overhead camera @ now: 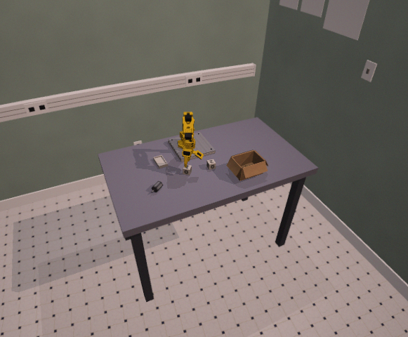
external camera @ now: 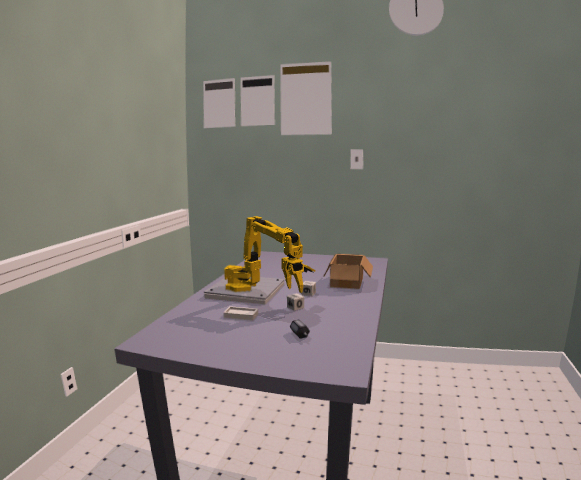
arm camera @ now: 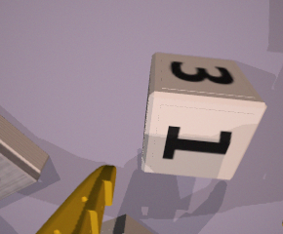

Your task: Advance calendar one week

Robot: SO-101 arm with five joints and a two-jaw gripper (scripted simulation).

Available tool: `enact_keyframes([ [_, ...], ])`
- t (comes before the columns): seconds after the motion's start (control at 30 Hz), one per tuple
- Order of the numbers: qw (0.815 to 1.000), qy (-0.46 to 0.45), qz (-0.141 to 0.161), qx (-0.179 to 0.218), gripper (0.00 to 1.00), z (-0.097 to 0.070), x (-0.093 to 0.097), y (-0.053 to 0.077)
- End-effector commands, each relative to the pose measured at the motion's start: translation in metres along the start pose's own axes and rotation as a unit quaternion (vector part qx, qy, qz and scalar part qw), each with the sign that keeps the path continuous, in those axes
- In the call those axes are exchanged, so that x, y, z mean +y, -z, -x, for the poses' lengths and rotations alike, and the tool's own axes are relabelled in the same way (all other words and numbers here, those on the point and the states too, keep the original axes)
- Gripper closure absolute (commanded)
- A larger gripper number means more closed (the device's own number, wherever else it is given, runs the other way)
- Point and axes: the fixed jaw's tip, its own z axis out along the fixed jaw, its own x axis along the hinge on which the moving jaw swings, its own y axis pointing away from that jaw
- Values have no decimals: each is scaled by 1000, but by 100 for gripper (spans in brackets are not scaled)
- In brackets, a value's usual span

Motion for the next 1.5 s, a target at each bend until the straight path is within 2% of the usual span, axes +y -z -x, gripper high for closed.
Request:
enact_keyframes([
  [0.0,1000,-2,8,2,65,1,2,-5],
  [0.33,1000,-2,8,2,65,2,1,-12],
  [0.83,1000,-2,8,2,65,2,2,-35],
  [1.17,1000,-2,8,2,65,2,3,-42],
  [1.47,1000,-2,8,2,65,1,3,-43],
])
